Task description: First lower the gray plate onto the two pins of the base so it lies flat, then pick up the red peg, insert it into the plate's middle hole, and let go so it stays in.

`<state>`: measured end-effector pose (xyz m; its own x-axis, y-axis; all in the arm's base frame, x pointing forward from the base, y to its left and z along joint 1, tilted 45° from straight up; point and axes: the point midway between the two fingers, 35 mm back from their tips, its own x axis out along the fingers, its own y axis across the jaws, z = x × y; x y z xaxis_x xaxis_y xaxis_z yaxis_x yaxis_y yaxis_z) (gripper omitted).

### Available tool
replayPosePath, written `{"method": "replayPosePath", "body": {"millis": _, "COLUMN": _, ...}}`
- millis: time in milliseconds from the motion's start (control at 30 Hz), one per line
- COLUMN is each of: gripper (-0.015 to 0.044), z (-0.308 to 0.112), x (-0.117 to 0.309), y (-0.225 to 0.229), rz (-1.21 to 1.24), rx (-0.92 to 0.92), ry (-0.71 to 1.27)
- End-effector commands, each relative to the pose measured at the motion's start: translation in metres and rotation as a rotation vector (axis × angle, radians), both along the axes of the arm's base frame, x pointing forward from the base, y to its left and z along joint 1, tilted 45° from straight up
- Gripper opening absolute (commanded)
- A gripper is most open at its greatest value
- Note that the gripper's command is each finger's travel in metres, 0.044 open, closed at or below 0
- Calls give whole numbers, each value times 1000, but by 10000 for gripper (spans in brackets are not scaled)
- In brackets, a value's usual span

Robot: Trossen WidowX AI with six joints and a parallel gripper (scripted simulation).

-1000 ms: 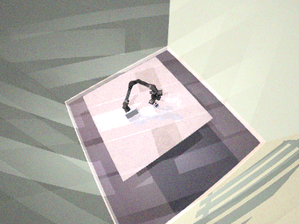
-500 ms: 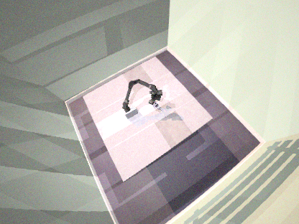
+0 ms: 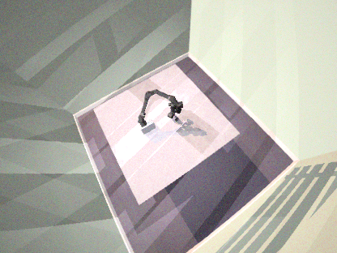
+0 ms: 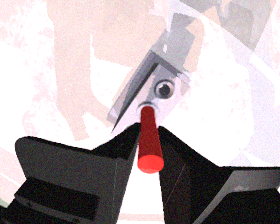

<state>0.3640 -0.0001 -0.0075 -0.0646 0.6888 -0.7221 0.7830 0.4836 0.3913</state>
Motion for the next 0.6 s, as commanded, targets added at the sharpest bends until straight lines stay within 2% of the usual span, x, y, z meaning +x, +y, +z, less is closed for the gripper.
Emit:
{"method": "replayPosePath", "body": {"millis": 0, "gripper": 0, "z": 0, "x": 0, "y": 0, "rz": 0, "rx": 0, "ry": 0}}
{"method": "replayPosePath", "body": {"millis": 100, "gripper": 0, "z": 0, "x": 0, "y": 0, "rz": 0, "rx": 0, "ry": 0}}
{"method": "replayPosePath", "body": {"millis": 300, "gripper": 150, "z": 0, "x": 0, "y": 0, "rz": 0, "rx": 0, "ry": 0}}
{"method": "replayPosePath", "body": {"millis": 567, "gripper": 150, "z": 0, "x": 0, "y": 0, "rz": 0, "rx": 0, "ry": 0}}
